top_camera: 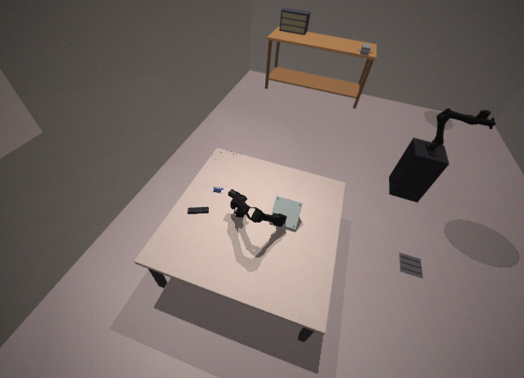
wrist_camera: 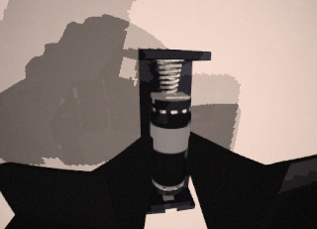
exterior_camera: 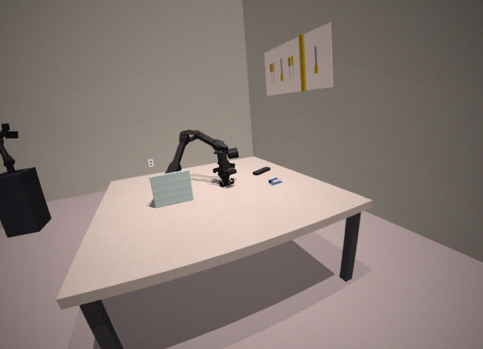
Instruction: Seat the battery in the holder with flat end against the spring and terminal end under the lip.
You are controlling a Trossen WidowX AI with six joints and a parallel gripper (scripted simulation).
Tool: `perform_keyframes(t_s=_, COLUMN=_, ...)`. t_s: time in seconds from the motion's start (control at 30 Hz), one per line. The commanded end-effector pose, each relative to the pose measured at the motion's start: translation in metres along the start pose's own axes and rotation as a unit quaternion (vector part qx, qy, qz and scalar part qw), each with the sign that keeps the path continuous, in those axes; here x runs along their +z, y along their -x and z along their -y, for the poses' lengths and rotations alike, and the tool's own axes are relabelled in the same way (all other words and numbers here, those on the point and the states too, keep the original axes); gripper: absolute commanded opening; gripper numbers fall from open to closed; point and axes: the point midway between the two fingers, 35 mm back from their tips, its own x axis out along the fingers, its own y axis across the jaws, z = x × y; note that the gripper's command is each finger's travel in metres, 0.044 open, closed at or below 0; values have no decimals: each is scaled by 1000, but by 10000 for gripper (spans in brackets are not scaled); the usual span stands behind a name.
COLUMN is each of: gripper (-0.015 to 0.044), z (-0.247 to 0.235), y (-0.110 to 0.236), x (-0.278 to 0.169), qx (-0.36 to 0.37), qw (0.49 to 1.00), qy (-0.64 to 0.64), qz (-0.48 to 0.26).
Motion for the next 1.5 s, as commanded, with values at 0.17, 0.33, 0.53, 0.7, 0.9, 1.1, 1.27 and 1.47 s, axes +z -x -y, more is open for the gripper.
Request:
perform_keyframes(t_s=0.17, gripper=75, z=-1, y=0, x=-4, qx=1, qw=1000, qy=-1, qz=4)
perform_keyframes(t_s=0.33, gripper=75, z=-1, y=0, x=-4, qx=-1, qw=1000, qy=-2, qz=5)
perform_keyframes(t_s=0.53, gripper=75, z=-1, y=0, x=-4, qx=-1, qw=1000, qy=-2, qz=5)
perform_keyframes(t_s=0.7, gripper=75, z=-1, y=0, x=-4, qx=-2, qw=1000, qy=-2, qz=6)
perform_keyframes(t_s=0.9, gripper=153, z=-1, y=0, x=-4, qx=-2, qw=1000, qy=-2, qz=6)
perform_keyframes(t_s=1.1, gripper=177, z=0, y=4, x=-4, qx=-2, qw=1000, qy=-1, qz=6)
perform_keyframes(t_s=1.27, gripper=177, z=1, y=14, x=-4, qx=-2, qw=1000, qy=1, qz=6)
perform_keyframes(t_s=1.47, gripper=282, z=4, y=33, x=-2, qx=-3, qw=1000, qy=-4, qz=7)
